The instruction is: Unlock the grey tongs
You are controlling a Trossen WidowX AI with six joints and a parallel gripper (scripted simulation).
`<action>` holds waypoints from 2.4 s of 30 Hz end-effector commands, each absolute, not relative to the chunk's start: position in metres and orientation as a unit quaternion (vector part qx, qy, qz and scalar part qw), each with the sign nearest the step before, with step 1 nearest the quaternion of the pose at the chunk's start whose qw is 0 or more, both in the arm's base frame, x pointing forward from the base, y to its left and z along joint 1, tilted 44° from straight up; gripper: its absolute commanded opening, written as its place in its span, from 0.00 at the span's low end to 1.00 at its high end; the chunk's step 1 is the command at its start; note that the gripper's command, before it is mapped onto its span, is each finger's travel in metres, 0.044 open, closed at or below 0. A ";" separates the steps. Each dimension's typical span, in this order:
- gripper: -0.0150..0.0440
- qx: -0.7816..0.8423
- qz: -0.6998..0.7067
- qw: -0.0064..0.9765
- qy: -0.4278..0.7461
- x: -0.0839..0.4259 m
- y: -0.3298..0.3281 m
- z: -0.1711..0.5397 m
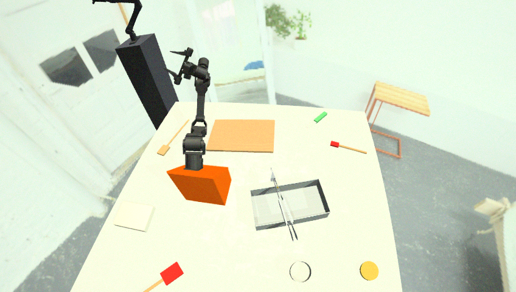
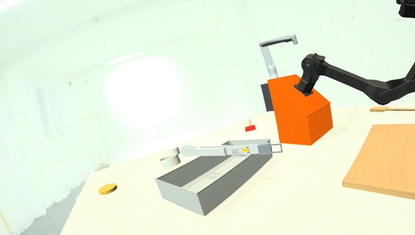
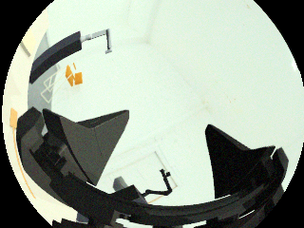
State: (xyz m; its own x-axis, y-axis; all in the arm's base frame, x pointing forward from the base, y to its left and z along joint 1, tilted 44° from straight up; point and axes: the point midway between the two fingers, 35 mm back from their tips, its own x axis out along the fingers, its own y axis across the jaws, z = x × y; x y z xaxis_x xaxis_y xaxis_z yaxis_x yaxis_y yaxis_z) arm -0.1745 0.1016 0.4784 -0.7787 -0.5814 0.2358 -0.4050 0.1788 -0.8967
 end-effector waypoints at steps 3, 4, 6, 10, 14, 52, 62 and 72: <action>1.00 -0.336 -0.552 0.082 0.759 -0.171 0.095 0.482; 1.00 -0.343 -0.548 0.085 0.758 -0.169 0.089 0.483; 1.00 -0.363 -0.537 0.092 0.756 -0.164 0.075 0.488; 1.00 -0.414 -0.505 0.115 0.749 -0.145 0.029 0.500; 1.00 -0.460 -0.484 0.137 0.732 -0.127 -0.003 0.508; 1.00 -0.741 0.115 0.417 0.513 0.239 -0.264 0.321; 1.00 -0.702 0.347 0.492 0.380 0.340 -0.224 0.182; 1.00 -0.578 0.550 0.552 0.241 0.383 -0.131 0.041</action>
State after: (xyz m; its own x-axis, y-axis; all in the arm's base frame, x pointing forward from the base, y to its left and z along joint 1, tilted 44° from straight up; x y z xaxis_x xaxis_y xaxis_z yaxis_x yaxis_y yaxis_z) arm 0.3774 -0.1626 0.0787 0.3509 0.1861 -0.9177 -0.8836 -0.2588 -0.3903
